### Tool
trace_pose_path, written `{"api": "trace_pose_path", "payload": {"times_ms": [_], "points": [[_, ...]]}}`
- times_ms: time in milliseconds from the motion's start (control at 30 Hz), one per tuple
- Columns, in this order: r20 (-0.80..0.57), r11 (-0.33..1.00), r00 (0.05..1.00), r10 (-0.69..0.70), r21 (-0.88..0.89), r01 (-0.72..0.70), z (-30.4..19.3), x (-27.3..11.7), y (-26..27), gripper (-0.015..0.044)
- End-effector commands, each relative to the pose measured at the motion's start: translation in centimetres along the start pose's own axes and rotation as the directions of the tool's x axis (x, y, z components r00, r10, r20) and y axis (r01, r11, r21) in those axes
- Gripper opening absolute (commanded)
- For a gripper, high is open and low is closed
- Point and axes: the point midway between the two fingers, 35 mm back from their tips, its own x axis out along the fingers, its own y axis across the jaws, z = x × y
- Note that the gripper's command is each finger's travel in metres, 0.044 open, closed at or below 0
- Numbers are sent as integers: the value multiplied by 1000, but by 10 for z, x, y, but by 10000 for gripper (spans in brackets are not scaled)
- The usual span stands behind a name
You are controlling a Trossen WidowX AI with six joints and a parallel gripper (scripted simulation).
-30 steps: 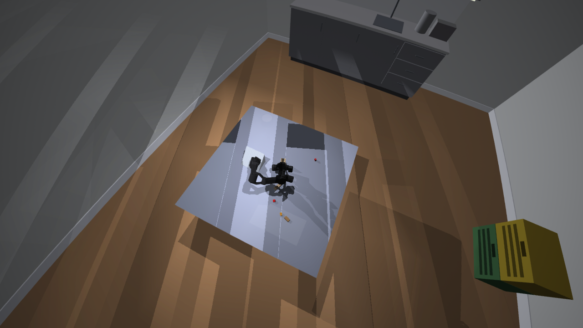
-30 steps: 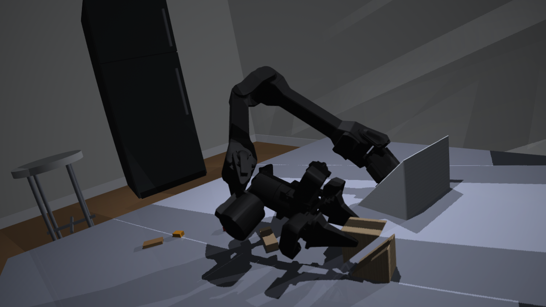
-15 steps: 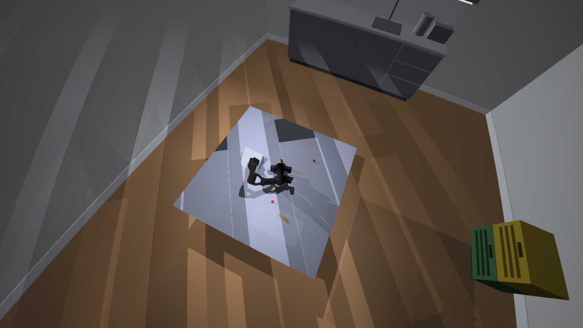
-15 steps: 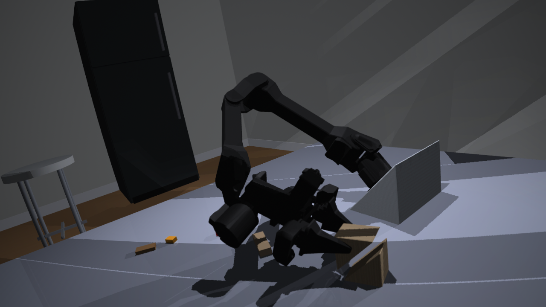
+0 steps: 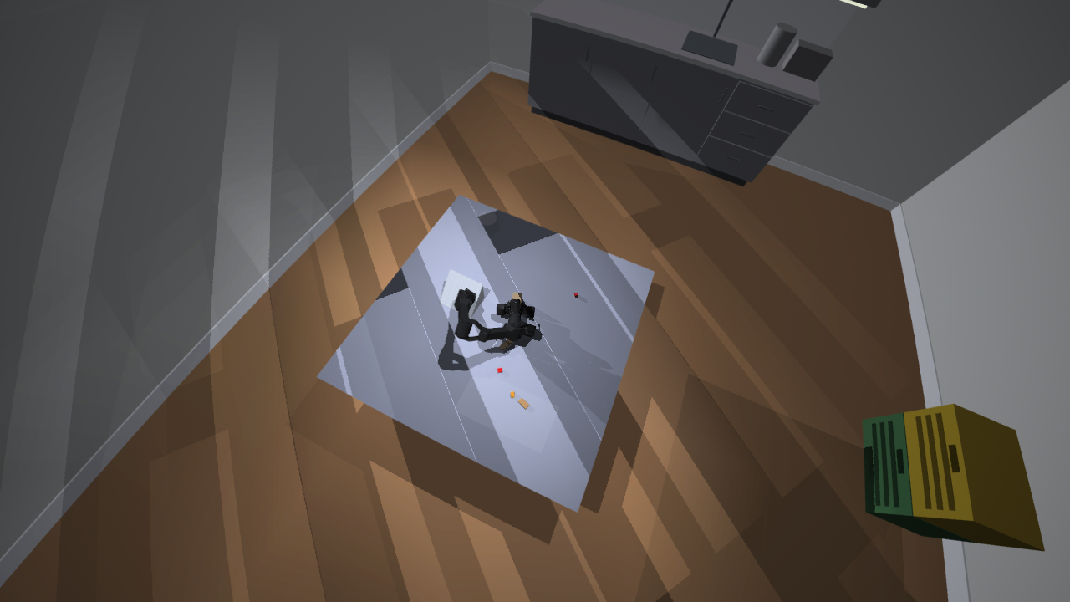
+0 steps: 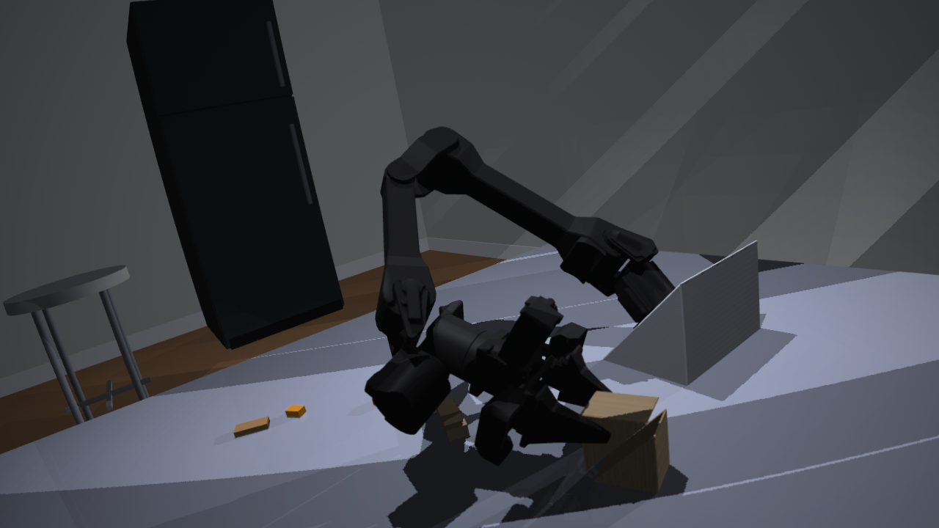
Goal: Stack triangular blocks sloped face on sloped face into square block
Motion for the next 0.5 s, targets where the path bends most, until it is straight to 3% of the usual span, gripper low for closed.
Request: {"api": "trace_pose_path", "payload": {"times_ms": [0, 467], "points": [[4, 1000, 1000, 0, -5, 0, -2, 2, 0, 0], [3, 1000, 1000, 1, -5, 0, -8, 8, 1, 0]]}}
